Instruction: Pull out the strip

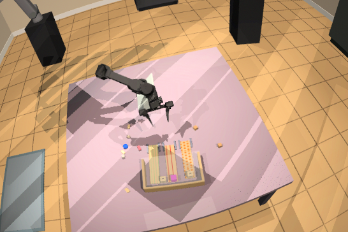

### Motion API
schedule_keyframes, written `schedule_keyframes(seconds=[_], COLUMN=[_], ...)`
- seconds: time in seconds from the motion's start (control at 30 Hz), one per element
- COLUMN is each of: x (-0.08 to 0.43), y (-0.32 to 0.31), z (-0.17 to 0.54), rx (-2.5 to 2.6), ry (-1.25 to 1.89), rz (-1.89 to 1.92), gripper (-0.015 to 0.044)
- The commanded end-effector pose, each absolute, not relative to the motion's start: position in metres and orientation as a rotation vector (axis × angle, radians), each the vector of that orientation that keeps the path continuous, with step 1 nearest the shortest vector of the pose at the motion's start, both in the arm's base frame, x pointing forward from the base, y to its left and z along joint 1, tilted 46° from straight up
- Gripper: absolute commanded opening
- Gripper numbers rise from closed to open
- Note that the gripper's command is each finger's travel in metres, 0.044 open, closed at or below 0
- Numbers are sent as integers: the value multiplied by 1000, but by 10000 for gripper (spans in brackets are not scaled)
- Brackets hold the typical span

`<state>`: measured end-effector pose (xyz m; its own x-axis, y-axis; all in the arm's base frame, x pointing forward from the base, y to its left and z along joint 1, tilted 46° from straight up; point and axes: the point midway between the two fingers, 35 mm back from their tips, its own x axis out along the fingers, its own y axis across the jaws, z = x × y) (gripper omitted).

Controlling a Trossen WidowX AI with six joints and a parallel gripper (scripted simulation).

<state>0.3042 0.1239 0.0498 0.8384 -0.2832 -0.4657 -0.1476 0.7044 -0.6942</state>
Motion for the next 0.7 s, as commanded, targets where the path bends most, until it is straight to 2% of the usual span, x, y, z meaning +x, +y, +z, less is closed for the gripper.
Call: schedule_keyframes(seconds=[0.0, 0.1, 0.6, 0.67], x=[302, 302, 359, 365], y=[124, 124, 140, 140], z=[48, 48, -32, -44], rx=[-826, -826, -709, -688], ry=[592, 592, 1057, 1116], rz=[-74, -74, -240, -284], gripper=[400, 400, 6, 0])
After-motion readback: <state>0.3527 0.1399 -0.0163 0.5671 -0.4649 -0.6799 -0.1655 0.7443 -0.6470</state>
